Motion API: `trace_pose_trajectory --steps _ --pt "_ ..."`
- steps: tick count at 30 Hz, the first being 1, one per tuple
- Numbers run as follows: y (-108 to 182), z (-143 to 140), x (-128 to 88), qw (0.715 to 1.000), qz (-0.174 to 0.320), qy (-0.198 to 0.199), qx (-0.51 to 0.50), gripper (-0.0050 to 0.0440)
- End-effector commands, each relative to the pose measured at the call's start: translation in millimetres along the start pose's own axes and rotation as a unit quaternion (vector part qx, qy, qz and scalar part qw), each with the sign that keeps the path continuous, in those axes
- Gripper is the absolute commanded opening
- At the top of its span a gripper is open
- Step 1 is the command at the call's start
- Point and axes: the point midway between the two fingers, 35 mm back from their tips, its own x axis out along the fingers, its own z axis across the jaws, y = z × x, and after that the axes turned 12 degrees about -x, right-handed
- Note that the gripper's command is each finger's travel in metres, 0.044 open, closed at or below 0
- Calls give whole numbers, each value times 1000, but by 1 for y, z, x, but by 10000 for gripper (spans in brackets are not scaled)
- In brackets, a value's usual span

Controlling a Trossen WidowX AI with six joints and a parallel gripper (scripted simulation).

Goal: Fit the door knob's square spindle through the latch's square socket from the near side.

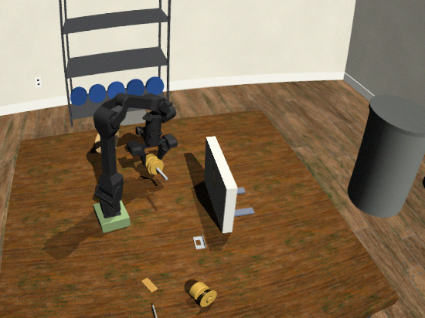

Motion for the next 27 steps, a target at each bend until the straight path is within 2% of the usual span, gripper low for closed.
trace_pose_trajectory --steps 1,14,27 --pt "14 -5 -9 999 2 9 -47 0" --pt "50 -8 -21 984 11 7 -177 0" --pt "93 -5 -33 945 20 -2 -326 0"
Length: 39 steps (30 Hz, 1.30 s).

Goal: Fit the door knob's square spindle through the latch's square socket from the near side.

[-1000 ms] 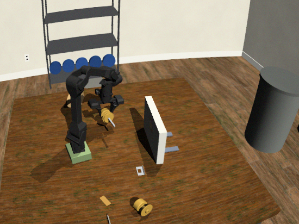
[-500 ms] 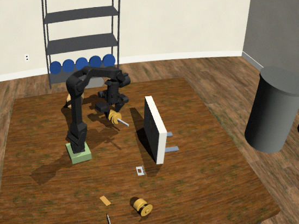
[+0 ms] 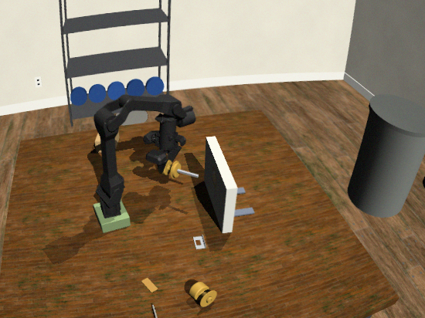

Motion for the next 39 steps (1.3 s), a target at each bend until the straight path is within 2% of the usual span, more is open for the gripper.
trace_pose_trajectory --steps 1,19,28,39 --pt "11 6 -9 999 8 6 -40 0" --pt "43 44 -21 976 9 -9 -216 0" --pt "58 69 -28 948 5 -18 -317 0" --pt "59 70 -24 946 4 -21 -323 0"
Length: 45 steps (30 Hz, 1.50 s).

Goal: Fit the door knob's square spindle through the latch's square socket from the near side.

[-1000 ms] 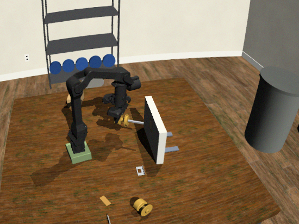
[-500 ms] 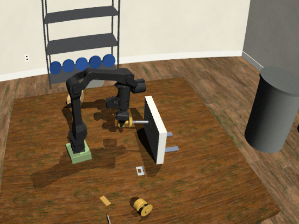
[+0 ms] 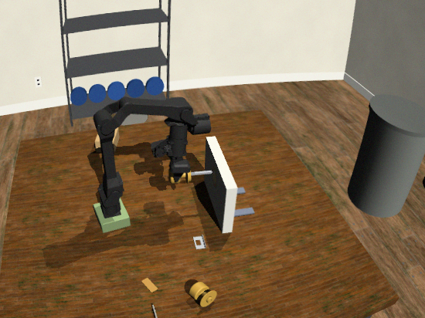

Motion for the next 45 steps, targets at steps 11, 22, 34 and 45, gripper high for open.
trace_pose_trajectory --steps 11,22,34,45 --pt "5 0 25 1000 4 -9 0 0" --pt "26 5 23 1000 11 -14 -2 0" --pt "20 4 19 1000 11 -12 -4 0" --pt "19 3 22 1000 8 -9 -1 0"
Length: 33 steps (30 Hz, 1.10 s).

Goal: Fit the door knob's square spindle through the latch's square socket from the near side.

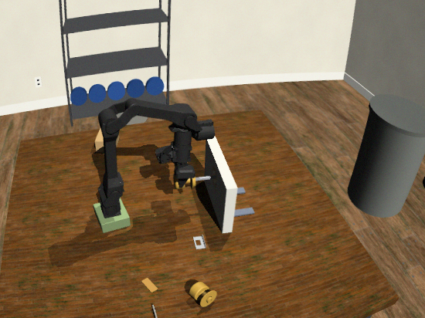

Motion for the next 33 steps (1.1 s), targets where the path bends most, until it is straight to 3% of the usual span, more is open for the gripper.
trace_pose_trajectory --steps 1,33 --pt "2 0 -2 1000 5 2 2 0" --pt "4 0 -3 1000 9 0 1 0"
